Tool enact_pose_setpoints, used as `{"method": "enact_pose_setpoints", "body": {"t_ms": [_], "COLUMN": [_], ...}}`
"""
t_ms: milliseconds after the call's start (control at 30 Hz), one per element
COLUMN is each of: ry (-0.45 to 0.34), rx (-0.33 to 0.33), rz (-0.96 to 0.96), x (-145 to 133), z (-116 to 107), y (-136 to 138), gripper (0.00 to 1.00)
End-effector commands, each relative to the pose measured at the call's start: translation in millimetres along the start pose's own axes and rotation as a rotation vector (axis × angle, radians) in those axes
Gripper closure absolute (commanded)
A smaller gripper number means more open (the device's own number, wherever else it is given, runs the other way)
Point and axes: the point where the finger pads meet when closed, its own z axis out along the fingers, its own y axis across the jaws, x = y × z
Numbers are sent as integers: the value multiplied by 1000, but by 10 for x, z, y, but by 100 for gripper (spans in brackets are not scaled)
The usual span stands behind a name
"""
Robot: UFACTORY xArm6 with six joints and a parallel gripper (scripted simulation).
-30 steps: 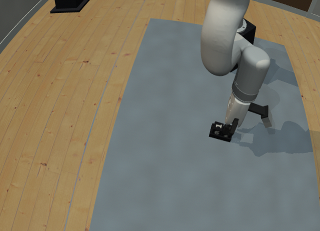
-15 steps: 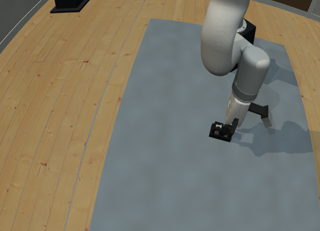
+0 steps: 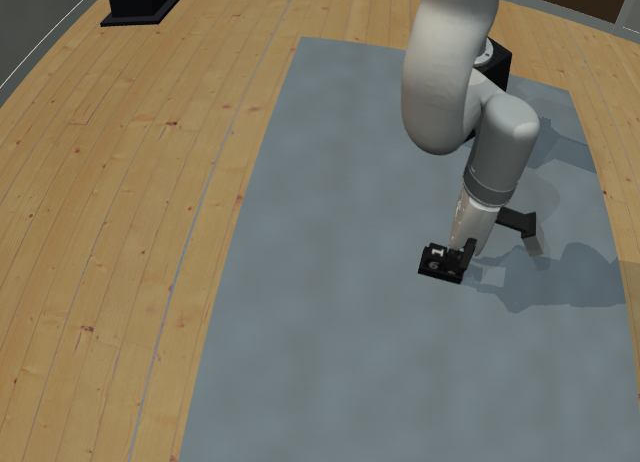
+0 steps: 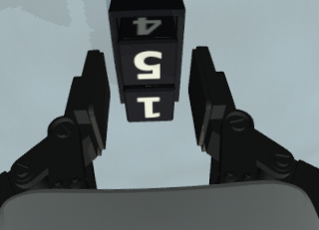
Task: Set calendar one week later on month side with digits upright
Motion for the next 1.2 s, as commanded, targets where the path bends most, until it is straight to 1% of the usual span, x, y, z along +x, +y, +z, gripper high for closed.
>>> {"method": "enact_pose_setpoints", "body": {"t_ms": [0,467,1167], "ry": [1,1,1], "rx": [-3,-3,-3], "rz": [0,0,0], "x": [2,2,2], "z": [41,214,225], "y": [11,12,12], "gripper": [53,53,53]}}
